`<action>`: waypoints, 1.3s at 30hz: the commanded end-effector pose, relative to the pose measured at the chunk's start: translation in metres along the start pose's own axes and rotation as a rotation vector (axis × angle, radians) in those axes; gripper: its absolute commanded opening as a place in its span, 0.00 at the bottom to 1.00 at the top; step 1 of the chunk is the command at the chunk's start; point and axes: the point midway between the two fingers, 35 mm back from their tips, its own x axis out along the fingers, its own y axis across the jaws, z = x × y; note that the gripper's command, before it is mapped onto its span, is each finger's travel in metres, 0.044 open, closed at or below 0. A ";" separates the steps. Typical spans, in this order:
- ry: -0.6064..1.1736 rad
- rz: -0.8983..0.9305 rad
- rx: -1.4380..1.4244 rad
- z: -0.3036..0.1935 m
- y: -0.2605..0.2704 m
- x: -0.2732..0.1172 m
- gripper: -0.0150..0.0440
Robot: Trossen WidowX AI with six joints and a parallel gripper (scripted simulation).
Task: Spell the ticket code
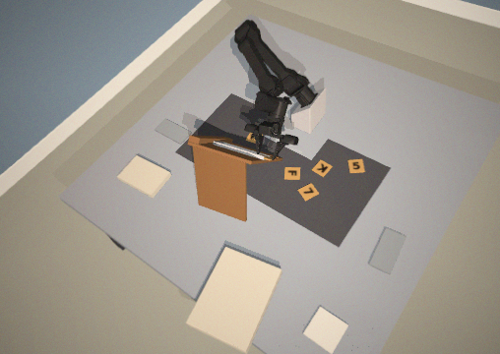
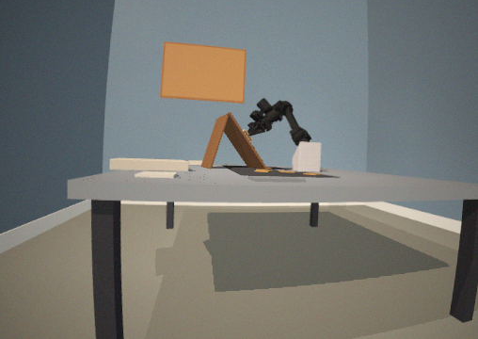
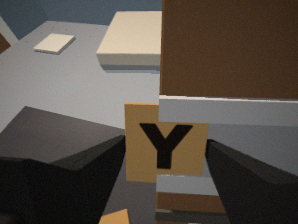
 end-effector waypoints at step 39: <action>-0.001 0.002 -0.003 0.000 -0.021 0.000 0.25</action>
